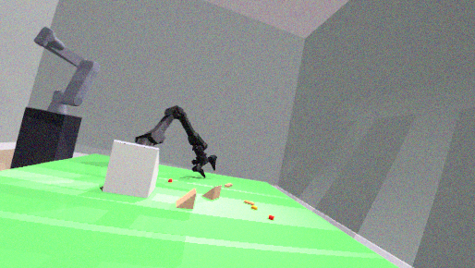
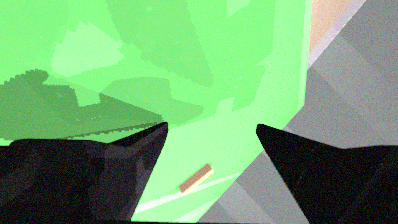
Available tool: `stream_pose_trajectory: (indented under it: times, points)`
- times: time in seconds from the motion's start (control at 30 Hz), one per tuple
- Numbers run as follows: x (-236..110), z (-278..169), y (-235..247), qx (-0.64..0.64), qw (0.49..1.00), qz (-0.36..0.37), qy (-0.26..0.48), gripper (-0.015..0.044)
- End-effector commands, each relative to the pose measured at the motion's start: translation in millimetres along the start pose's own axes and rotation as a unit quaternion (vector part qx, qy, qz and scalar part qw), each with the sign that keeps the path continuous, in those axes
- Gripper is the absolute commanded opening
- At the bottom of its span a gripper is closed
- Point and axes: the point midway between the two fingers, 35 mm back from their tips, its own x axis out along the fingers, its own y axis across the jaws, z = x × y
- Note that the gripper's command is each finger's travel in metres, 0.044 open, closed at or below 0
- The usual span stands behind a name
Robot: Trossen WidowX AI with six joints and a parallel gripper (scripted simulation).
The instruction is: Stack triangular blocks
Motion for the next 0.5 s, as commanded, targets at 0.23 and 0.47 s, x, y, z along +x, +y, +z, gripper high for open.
stream_pose_trajectory:
  times: [0.23, 0.47]
  points:
    - [41, -158, 40, -0.143, 0.966, 0.205, 0.059, 0.0440]
    - [29, -267, 89, -0.184, 0.916, 0.356, -0.013, 0.0440]
